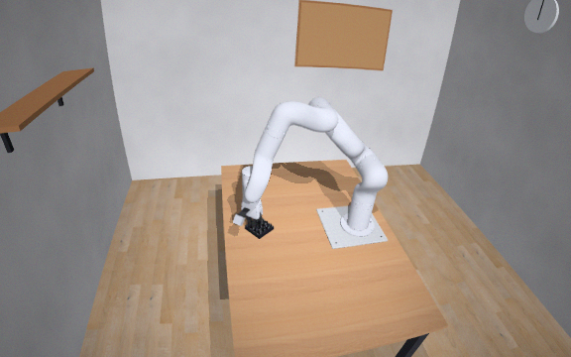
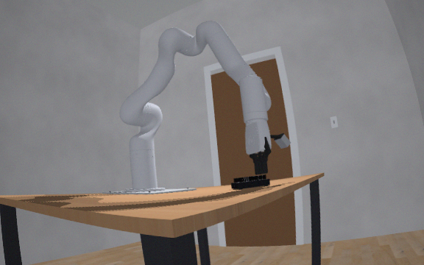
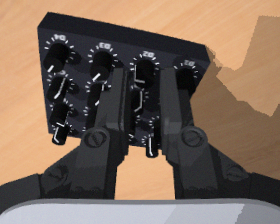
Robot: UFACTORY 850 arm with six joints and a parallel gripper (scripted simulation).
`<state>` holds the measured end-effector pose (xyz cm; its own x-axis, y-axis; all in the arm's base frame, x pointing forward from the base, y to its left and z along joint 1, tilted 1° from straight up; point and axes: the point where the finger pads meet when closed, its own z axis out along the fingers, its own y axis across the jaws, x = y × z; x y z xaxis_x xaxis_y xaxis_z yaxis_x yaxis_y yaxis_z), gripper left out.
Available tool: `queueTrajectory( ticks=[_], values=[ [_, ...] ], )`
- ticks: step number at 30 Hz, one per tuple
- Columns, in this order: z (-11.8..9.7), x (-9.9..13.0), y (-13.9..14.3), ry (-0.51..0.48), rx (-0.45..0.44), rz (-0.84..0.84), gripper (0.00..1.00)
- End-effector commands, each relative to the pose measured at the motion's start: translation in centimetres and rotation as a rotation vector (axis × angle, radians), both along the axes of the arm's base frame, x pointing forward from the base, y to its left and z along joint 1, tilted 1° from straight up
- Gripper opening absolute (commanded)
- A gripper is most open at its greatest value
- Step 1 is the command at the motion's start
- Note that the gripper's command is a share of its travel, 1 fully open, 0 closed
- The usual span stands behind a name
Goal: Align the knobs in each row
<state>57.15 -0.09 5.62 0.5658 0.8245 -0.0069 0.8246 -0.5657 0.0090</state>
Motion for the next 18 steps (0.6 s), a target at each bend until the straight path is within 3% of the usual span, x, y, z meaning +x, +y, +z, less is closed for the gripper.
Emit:
queueTrajectory(
  ticks=[1,18],
  values=[
    [0.09,0.09,0.00,-0.002,0.000,0.000,0.19],
    [-0.59,0.10,-0.01,-0.002,0.000,0.000,0.19]
  ],
)
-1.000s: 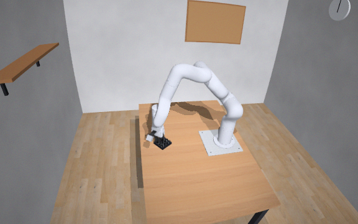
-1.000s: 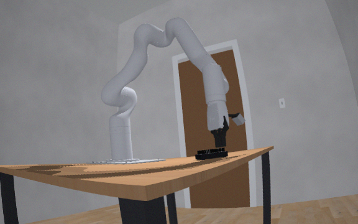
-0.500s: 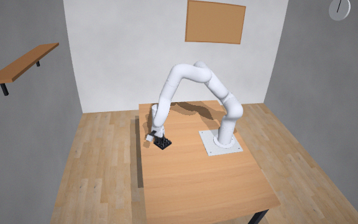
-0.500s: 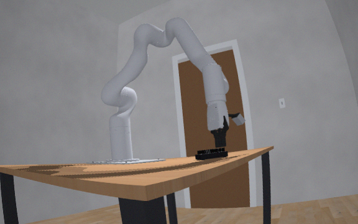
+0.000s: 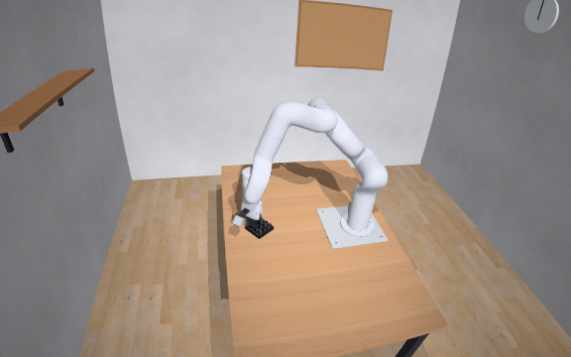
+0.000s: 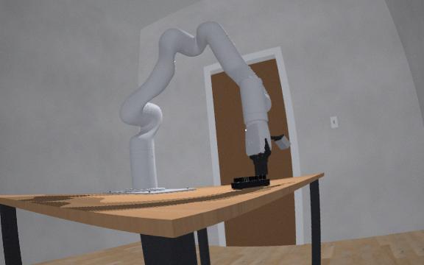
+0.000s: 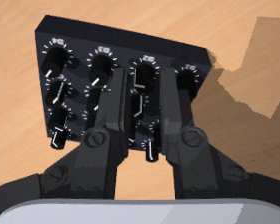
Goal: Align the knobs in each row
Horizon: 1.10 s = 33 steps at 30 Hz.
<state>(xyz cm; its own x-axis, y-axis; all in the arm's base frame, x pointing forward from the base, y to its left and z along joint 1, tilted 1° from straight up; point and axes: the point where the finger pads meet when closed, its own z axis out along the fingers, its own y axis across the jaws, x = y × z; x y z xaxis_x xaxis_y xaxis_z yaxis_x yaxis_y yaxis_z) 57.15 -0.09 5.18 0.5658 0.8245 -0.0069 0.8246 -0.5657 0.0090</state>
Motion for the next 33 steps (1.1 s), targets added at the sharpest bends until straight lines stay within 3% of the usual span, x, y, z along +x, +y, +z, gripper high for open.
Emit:
queueTrajectory(
  ticks=[1,33],
  values=[
    [-0.23,0.10,0.00,-0.002,0.000,0.000,0.19],
    [-0.68,0.10,-0.01,-0.002,0.000,0.000,0.19]
  ],
)
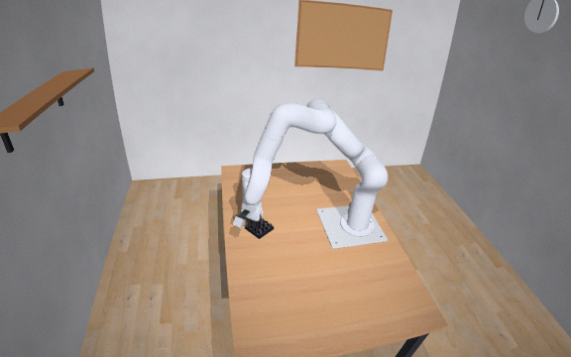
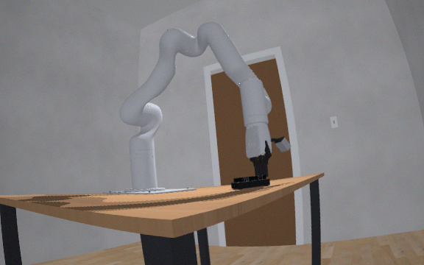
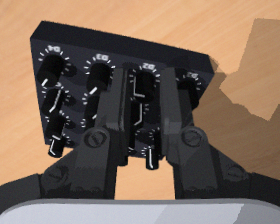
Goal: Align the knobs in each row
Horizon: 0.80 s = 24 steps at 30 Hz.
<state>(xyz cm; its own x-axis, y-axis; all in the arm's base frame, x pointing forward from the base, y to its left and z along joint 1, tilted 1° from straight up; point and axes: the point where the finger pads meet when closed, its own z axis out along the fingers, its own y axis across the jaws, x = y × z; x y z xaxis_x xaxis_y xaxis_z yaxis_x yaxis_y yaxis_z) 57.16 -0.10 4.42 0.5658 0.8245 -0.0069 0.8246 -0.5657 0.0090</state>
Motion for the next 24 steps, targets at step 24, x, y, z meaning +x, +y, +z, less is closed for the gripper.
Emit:
queueTrajectory(
  ticks=[24],
  values=[
    [0.08,0.09,0.00,-0.002,0.000,0.000,0.08]
  ],
)
